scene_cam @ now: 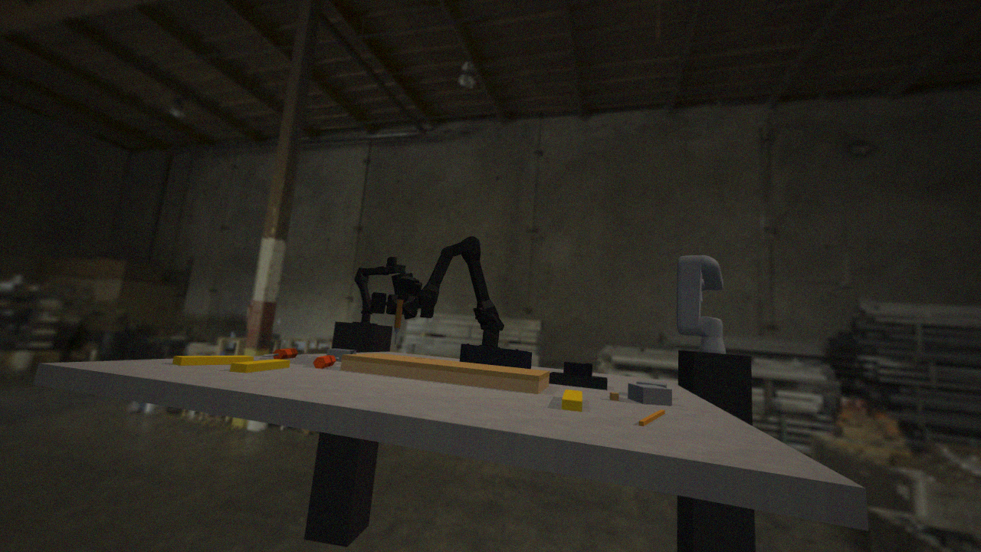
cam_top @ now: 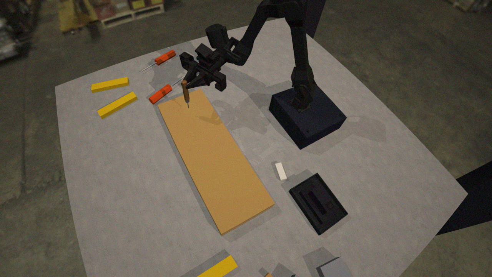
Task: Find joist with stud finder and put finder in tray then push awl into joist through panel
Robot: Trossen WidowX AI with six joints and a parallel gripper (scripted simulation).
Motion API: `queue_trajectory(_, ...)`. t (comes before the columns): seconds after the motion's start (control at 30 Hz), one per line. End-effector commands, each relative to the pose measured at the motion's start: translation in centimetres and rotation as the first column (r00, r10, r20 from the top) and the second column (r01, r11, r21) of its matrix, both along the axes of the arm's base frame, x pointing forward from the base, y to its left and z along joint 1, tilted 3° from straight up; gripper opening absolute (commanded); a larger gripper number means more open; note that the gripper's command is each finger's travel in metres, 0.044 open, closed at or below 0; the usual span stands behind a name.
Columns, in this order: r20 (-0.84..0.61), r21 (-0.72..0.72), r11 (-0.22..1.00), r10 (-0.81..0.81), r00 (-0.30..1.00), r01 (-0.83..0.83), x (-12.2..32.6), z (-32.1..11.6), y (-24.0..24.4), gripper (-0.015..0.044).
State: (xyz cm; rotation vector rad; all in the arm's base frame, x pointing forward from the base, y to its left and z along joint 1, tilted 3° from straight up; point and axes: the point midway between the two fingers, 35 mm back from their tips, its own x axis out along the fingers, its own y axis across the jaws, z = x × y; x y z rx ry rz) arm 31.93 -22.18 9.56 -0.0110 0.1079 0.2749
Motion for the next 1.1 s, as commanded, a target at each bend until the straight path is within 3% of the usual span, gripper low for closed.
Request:
queue_trajectory(0.0, 0.0, 0.006, 1.0, 0.006, 1.0, -0.006, -0.1, -0.4, 0.1, 0.0)
queue_trajectory(1.07, 0.0, 0.006, 1.0, 0.006, 1.0, -0.006, -0.2, -3.4, 0.2, 0.0)
